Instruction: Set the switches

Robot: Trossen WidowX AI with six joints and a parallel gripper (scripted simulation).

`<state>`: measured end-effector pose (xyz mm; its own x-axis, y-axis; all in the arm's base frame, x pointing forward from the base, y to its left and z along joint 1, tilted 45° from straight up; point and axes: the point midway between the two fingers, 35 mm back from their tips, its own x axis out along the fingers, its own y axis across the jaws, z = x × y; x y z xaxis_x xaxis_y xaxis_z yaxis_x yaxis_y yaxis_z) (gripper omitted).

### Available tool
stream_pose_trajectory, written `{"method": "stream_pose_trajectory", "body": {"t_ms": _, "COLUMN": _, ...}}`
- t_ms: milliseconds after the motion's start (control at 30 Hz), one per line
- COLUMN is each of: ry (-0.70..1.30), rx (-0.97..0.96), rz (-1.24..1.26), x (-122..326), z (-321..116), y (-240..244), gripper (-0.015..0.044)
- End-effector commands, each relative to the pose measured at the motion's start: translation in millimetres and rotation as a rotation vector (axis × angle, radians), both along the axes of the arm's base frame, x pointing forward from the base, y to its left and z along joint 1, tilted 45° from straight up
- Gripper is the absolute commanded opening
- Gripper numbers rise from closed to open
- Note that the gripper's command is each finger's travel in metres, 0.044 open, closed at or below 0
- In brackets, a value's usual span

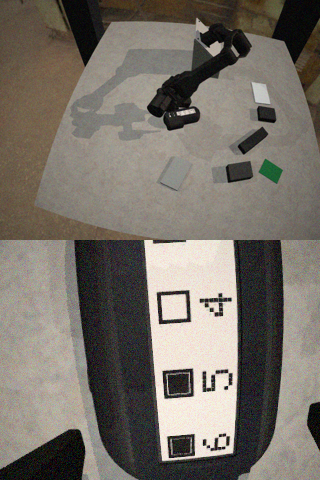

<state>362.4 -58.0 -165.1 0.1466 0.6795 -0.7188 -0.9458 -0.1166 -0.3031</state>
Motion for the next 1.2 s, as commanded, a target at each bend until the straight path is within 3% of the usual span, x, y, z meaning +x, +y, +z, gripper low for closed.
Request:
{"method": "stream_pose_trajectory", "body": {"t_ms": 0, "ry": 0.012, "rx": 0.010, "rz": -0.005, "x": -3.0, "z": -7.2, "y": 6.1, "gripper": 0.0440}}
{"method": "stream_pose_trajectory", "body": {"t_ms": 633, "ry": 0.012, "rx": 0.010, "rz": -0.005, "x": -2.9, "z": -7.9, "y": 6.9, "gripper": 0.0327}}
{"method": "stream_pose_trajectory", "body": {"t_ms": 1167, "ry": 0.012, "rx": 0.010, "rz": -0.005, "x": -4.1, "z": -2.6, "y": 4.0, "gripper": 0.0336}}
